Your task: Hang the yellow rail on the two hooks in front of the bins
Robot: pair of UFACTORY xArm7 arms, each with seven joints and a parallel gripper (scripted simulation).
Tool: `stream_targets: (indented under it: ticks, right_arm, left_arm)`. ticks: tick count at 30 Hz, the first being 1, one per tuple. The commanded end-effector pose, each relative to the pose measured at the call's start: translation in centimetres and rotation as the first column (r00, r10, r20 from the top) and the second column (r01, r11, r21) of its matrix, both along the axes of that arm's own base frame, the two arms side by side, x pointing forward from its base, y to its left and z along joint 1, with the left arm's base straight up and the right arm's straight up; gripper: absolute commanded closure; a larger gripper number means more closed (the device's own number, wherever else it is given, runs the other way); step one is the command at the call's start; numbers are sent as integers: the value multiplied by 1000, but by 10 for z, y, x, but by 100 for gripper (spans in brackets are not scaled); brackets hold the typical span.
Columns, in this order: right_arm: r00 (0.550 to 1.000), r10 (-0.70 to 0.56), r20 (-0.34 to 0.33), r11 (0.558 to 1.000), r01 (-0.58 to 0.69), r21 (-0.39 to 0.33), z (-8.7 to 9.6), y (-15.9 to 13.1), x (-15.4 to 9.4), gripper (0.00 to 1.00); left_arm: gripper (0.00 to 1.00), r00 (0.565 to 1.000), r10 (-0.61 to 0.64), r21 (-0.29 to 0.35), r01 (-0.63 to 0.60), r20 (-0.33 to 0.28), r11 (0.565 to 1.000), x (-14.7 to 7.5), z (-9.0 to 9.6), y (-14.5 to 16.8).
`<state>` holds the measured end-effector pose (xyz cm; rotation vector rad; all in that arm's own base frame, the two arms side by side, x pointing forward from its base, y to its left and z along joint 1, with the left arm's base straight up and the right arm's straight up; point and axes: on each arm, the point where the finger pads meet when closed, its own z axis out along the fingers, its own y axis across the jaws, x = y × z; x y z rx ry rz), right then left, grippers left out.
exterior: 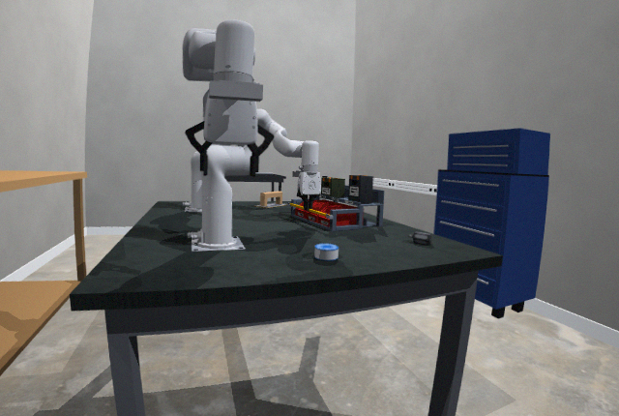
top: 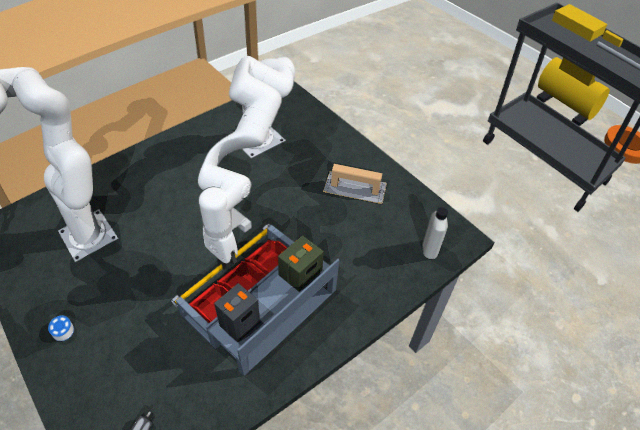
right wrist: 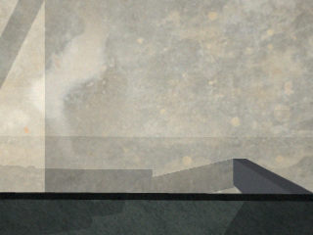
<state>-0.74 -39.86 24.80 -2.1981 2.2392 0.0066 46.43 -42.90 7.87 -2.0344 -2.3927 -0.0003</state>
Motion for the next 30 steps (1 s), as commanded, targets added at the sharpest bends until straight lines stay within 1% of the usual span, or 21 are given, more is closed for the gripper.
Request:
stream_targets:
  ticks: [1,23,24,30]
  right_arm:
    - [1000,0,0,1000,0,-6,2,-1,0,0]
    - [1000,0,0,1000,0,-6,2,-1,0,0]
    - [1000,0,0,1000,0,-6,2,-1,0,0]
    - [1000,0,0,1000,0,-6,2,-1,0,0]
  left_arm:
    - [100,1000,0,-5,0,5,1000,1,3,-2]
    - [100,1000,0,-5,0,5,1000,1,3,-2]
    - [61,1000,0,-5,0,5,1000,1,3,-2]
    - [61,1000,0,-5,0,5,1000,1,3,-2]
